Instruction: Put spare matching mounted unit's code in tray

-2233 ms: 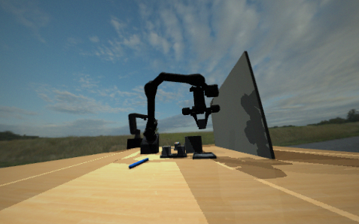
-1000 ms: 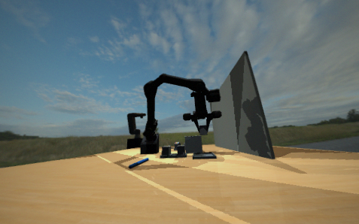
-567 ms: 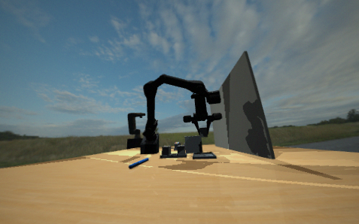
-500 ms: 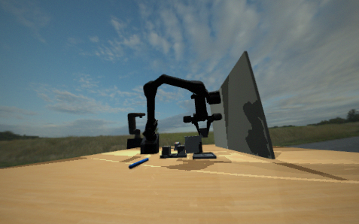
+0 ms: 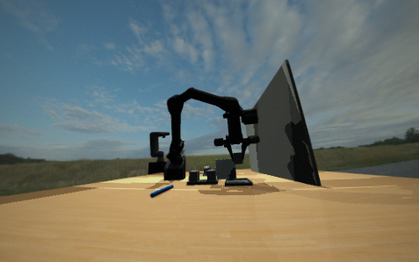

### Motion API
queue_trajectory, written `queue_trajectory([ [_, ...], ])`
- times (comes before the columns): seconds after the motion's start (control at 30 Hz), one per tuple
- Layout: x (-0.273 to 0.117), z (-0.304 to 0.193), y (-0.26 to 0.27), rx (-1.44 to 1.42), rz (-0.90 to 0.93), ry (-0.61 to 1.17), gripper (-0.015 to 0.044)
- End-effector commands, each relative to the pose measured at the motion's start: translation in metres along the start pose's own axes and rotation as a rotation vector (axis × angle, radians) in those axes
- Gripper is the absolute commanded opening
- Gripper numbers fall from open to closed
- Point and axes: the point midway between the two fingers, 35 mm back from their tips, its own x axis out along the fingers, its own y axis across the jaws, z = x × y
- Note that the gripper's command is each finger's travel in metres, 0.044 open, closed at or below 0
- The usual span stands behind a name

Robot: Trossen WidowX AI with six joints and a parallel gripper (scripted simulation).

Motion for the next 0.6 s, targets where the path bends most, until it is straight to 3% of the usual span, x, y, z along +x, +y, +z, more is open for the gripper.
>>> queue_trajectory([
  [0.0,0.004,0.001,0.001,-0.006,0.001,-0.004,0.0],
  [0.57,0.018,0.001,0.002,-0.006,0.0,-0.002,0.0],
])
